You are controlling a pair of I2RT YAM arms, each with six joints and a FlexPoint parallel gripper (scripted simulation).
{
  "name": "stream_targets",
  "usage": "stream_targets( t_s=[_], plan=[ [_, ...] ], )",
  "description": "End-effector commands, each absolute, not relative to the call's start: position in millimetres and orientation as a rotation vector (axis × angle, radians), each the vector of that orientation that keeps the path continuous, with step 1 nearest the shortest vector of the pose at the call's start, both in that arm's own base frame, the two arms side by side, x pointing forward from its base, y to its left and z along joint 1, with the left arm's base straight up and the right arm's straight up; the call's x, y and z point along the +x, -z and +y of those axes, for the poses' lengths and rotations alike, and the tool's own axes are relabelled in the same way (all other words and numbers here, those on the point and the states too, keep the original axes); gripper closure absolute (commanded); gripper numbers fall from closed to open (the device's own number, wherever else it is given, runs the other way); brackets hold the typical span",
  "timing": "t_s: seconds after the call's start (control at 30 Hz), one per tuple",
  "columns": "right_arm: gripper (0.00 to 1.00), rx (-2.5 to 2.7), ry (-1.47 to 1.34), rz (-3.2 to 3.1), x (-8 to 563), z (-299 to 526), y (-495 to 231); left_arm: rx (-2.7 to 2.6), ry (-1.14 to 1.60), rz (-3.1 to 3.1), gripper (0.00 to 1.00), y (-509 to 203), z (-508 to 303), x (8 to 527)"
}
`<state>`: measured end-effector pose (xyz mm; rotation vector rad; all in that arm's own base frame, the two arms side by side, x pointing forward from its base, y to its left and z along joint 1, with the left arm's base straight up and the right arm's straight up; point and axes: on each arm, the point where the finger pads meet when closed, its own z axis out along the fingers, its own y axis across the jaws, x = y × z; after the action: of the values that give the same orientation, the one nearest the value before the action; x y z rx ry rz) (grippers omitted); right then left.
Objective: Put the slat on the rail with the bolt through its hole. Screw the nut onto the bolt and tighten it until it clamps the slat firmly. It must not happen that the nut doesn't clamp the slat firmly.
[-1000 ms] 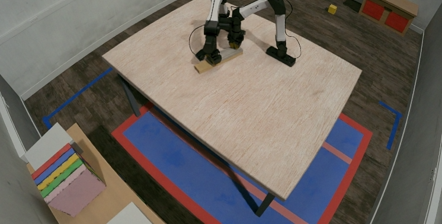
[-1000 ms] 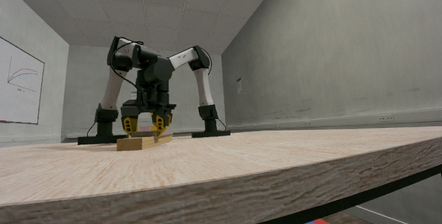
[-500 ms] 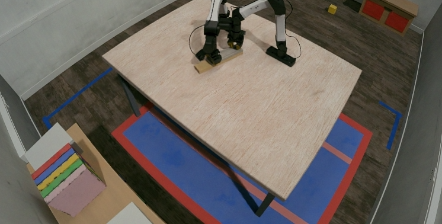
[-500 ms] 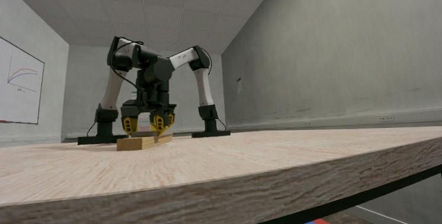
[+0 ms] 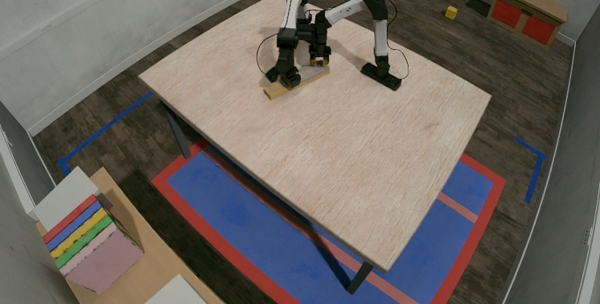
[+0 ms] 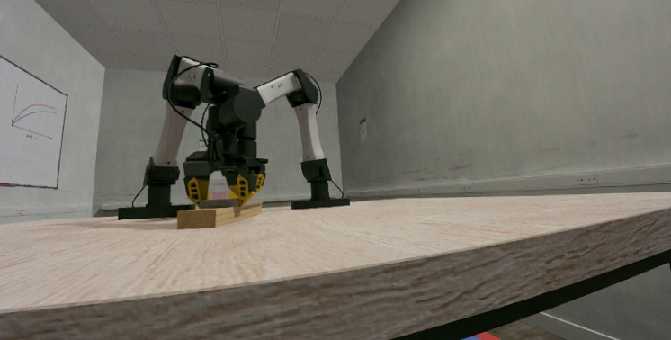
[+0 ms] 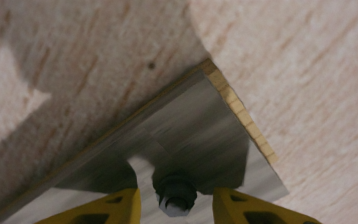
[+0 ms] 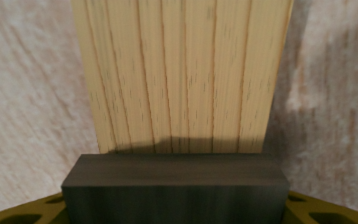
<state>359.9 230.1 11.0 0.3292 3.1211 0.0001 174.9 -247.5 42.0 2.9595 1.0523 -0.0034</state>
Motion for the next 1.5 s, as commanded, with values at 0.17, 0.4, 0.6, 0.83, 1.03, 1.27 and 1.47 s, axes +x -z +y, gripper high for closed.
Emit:
stream_targets(
  t_s=[0.17, 0.4, 0.6, 0.83, 1.03, 1.27, 1.47],
  plan=[
    [0.32, 0.328, -0.021, 3.103, 362.9, 233.3, -18.0, 2.46, -0.004, 1.911, 0.64, -54.8, -251.2, 178.3],
    [0.32, 0.328, -0.021, 3.103, 362.9, 233.3, -18.0, 2.159, 0.004, 2.244, 0.64, -56.2, -251.4, 178.1],
    [0.32, 0.328, -0.021, 3.103, 362.9, 233.3, -18.0, 1.628, 0.013, 2.657, 0.64, -57.3, -251.6, 177.7],
    [0.32, 0.328, -0.021, 3.103, 362.9, 233.3, -18.0, 1.065, 0.02, 2.932, 0.64, -58.0, -251.6, 177.4],
    [0.32, 0.328, -0.021, 3.103, 362.9, 233.3, -18.0, 0.597, 0.024, 3.063, 0.64, -58.4, -251.5, 177.2],
    [0.32, 0.328, -0.021, 3.103, 362.9, 233.3, -18.0, -0.032, 0.029, 3.128, 0.64, -59.1, -251.4, 177.0],
    [0.32, 0.328, -0.021, 3.103, 362.9, 233.3, -18.0, -0.418, 0.035, 3.092, 0.64, -59.3, -251.4, 176.9]
  ],
)
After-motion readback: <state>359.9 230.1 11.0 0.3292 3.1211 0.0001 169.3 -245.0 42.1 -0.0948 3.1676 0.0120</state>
